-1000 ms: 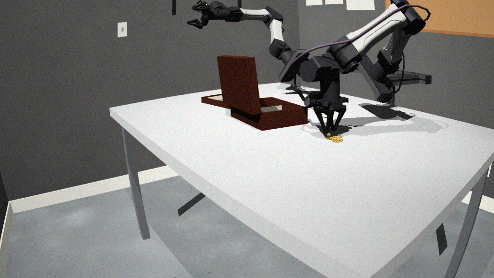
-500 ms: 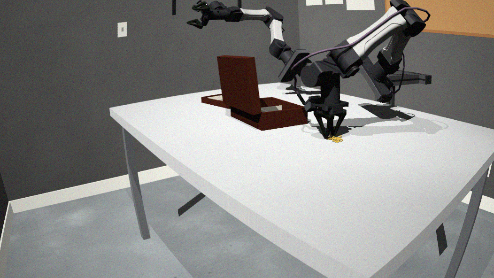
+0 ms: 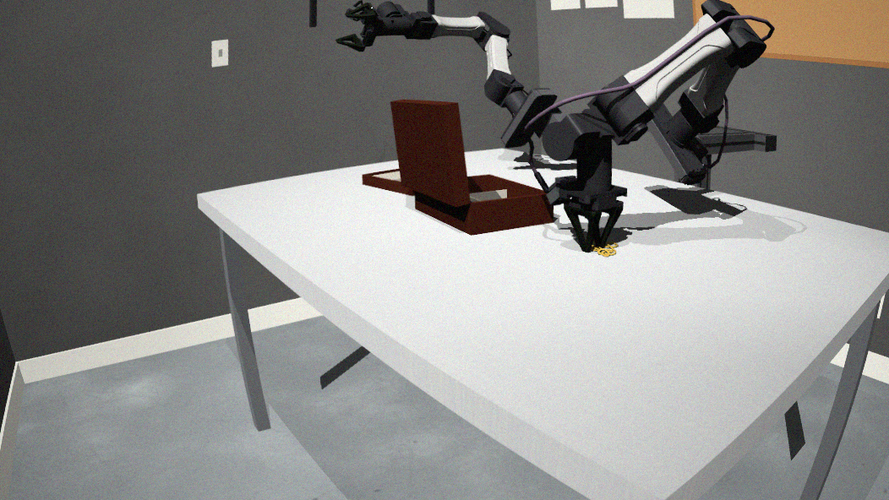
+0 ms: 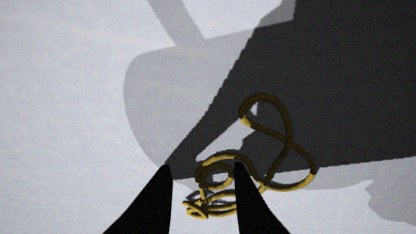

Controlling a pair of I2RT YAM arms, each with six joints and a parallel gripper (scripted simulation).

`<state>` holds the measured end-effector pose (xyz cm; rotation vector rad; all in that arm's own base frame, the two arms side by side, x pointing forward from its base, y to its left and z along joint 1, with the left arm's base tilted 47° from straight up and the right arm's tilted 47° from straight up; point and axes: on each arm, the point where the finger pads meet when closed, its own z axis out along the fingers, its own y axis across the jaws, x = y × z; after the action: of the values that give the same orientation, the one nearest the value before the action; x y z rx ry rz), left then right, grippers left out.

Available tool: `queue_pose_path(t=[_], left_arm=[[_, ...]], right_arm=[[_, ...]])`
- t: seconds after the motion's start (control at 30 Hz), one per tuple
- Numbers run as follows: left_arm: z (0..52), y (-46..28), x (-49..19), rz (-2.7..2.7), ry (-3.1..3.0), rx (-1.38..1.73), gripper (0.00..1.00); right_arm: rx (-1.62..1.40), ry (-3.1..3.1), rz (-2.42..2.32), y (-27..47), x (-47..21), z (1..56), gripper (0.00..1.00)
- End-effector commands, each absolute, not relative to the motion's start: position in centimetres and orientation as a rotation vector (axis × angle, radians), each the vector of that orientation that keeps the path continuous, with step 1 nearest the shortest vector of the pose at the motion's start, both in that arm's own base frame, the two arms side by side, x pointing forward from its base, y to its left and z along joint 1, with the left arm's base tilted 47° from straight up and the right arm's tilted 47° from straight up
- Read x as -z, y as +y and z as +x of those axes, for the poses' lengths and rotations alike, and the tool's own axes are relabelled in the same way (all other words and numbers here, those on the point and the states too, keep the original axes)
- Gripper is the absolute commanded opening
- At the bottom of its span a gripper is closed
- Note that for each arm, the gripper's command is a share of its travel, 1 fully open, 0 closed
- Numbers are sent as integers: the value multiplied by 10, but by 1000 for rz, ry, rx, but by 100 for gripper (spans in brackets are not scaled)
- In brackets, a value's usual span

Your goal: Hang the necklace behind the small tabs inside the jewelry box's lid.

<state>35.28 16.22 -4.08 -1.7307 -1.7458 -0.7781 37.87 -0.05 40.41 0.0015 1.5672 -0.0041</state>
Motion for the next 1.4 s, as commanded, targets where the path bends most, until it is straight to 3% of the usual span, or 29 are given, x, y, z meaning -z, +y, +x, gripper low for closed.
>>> queue_pose_path(t=[0.0, 0.33, 0.37, 1.37], left_arm=[[357, 168, 40, -1725, -1765, 793, 34], [355, 164, 43, -1738, -1749, 781, 34], [354, 162, 45, -1743, -1744, 778, 3], [350, 166, 48, -1732, -1751, 760, 3]], right_arm=[[1, 1537, -3, 1, -416, 376, 100], [1, 1537, -3, 1, -416, 376, 100], [1, 1537, -3, 1, -416, 376, 100], [1, 1537, -3, 1, -416, 376, 100]])
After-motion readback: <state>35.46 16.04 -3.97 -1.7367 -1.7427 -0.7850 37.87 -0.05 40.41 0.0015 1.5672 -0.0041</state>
